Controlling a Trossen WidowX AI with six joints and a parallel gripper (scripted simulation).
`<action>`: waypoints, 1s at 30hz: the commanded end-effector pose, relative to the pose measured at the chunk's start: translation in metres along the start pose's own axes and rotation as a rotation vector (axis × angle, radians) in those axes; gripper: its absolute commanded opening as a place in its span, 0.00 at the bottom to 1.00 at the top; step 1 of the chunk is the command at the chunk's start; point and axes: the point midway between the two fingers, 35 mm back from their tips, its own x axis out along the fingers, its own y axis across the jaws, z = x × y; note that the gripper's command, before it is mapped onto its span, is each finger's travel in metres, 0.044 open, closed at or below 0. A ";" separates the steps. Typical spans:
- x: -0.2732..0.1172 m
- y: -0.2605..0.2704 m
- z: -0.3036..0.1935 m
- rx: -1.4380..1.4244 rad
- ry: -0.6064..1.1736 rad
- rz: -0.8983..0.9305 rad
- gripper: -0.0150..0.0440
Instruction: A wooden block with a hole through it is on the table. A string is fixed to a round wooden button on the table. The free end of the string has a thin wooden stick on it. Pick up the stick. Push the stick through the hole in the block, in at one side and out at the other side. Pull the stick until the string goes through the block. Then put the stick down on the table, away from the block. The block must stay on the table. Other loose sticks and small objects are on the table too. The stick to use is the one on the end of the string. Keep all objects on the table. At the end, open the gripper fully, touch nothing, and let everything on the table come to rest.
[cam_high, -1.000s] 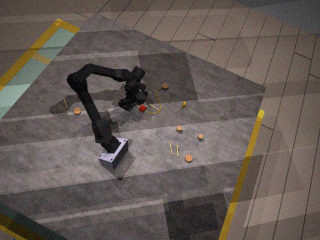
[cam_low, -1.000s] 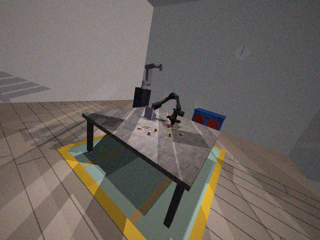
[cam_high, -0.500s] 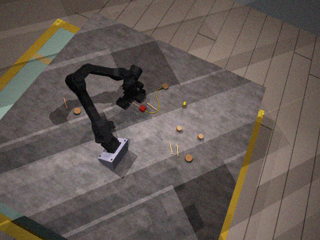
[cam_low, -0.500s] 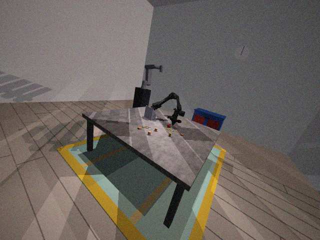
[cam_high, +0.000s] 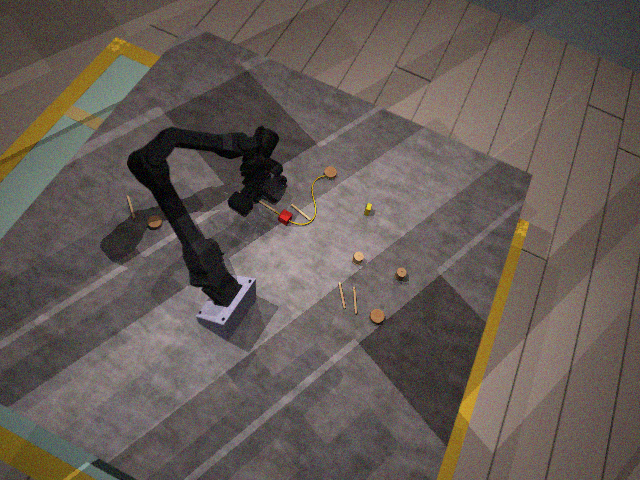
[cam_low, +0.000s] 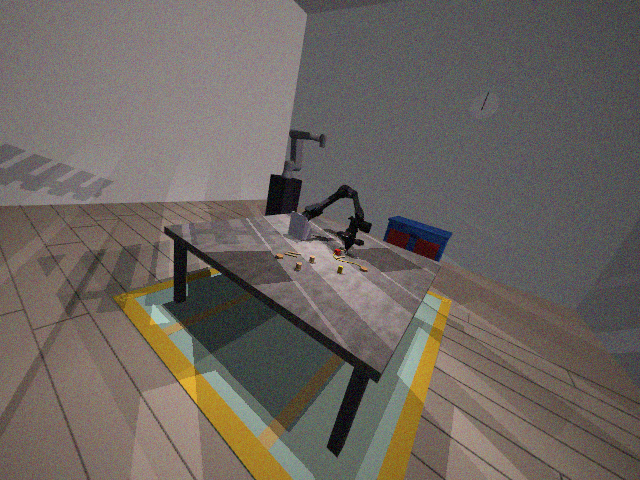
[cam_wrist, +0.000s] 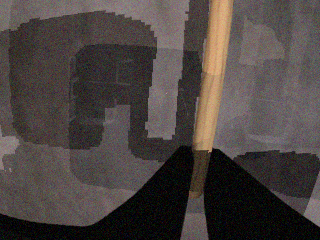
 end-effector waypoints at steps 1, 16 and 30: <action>0.000 0.002 -0.006 -0.002 -0.005 0.001 0.25; -0.003 0.002 -0.019 -0.002 -0.004 0.001 0.25; 0.009 0.002 -0.033 -0.003 -0.005 0.004 0.25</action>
